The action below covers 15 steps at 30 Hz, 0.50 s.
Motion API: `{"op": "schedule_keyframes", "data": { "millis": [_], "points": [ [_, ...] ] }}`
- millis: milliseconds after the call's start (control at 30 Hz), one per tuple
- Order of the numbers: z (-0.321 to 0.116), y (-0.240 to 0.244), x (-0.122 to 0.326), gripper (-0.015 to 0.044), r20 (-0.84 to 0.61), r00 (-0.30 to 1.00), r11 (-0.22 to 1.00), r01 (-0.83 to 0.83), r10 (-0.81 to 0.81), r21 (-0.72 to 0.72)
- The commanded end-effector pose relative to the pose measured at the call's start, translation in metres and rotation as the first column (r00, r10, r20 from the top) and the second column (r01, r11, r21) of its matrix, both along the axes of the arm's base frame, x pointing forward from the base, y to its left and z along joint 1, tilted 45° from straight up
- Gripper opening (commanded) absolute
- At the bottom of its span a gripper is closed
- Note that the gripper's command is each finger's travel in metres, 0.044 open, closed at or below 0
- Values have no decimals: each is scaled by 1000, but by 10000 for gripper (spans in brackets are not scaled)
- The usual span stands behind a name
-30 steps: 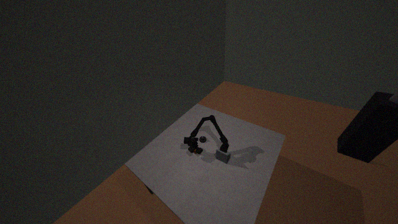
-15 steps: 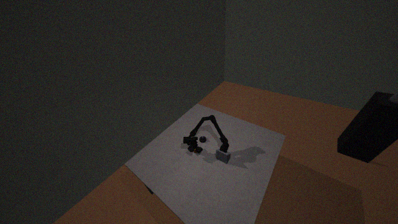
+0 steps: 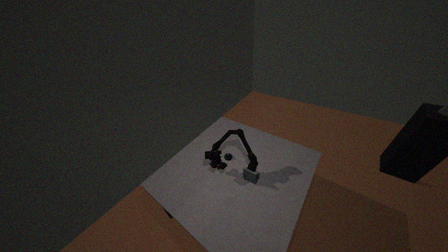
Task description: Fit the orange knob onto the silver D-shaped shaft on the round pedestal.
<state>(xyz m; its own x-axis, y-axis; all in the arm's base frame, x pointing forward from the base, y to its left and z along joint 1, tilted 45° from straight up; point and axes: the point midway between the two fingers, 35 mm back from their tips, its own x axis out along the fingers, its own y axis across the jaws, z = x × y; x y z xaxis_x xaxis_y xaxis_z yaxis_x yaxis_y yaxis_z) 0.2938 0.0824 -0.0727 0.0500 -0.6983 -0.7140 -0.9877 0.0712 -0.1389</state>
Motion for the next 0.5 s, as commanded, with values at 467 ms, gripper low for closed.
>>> {"op": "schedule_keyframes", "data": {
  "millis": [467],
  "points": [
    [42,44,-1,0,11,1000,1000,4,-4,9]
  ]
}}
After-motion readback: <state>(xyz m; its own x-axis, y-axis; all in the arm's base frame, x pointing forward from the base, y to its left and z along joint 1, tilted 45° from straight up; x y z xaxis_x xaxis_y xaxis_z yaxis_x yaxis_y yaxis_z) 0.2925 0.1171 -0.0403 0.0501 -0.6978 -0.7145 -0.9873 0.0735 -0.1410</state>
